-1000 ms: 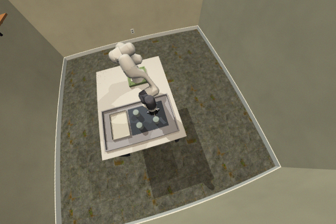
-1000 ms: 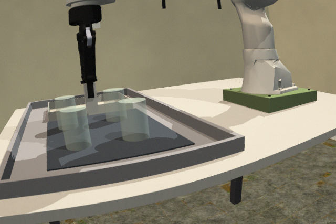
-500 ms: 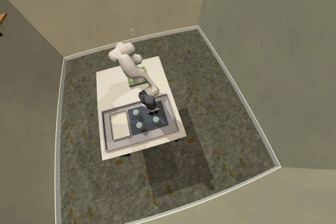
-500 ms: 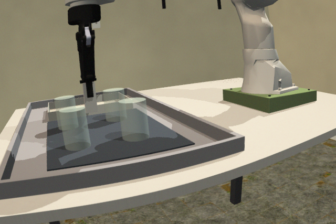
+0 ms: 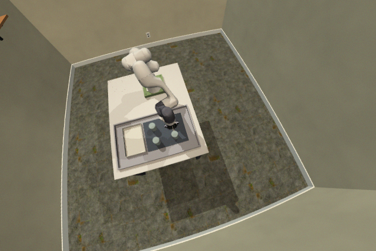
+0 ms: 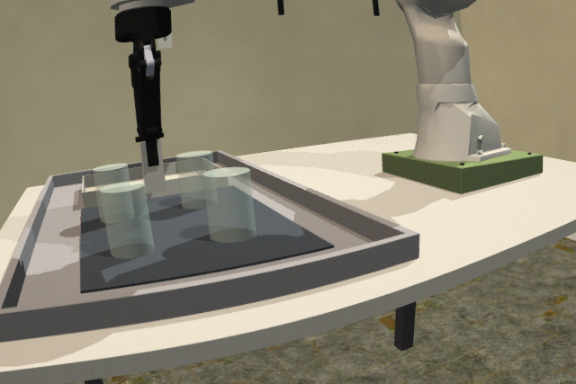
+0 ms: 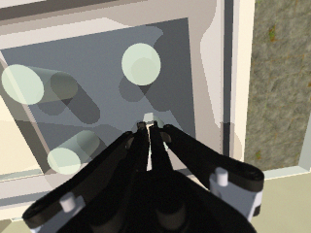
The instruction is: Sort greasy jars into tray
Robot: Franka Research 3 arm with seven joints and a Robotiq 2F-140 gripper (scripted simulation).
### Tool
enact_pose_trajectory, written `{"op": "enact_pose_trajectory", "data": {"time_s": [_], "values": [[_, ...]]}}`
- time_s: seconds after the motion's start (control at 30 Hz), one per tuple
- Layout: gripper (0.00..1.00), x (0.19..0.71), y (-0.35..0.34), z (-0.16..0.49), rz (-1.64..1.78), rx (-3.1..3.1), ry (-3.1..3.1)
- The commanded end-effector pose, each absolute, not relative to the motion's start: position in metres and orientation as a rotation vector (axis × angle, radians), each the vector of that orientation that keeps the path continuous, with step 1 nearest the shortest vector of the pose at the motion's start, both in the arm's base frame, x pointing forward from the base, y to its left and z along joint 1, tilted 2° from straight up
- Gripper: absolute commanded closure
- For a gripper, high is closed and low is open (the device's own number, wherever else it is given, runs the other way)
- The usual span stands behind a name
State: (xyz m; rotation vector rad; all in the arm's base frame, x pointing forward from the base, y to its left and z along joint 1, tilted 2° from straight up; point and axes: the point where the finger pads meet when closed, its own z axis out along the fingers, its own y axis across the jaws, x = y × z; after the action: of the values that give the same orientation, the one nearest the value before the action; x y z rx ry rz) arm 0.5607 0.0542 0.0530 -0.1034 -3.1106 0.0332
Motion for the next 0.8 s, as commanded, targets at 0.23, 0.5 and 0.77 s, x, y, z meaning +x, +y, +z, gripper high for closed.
{"op": "enact_pose_trajectory", "data": {"time_s": [0.23,0.5,0.77], "values": [[1.00,0.5621,0.0539,0.0535,0.038,-0.103,-3.109],[1.00,0.5629,0.0539,0.0541,0.038,-0.103,-3.109],[1.00,0.5640,0.0538,0.0549,0.038,-0.103,-3.109]]}}
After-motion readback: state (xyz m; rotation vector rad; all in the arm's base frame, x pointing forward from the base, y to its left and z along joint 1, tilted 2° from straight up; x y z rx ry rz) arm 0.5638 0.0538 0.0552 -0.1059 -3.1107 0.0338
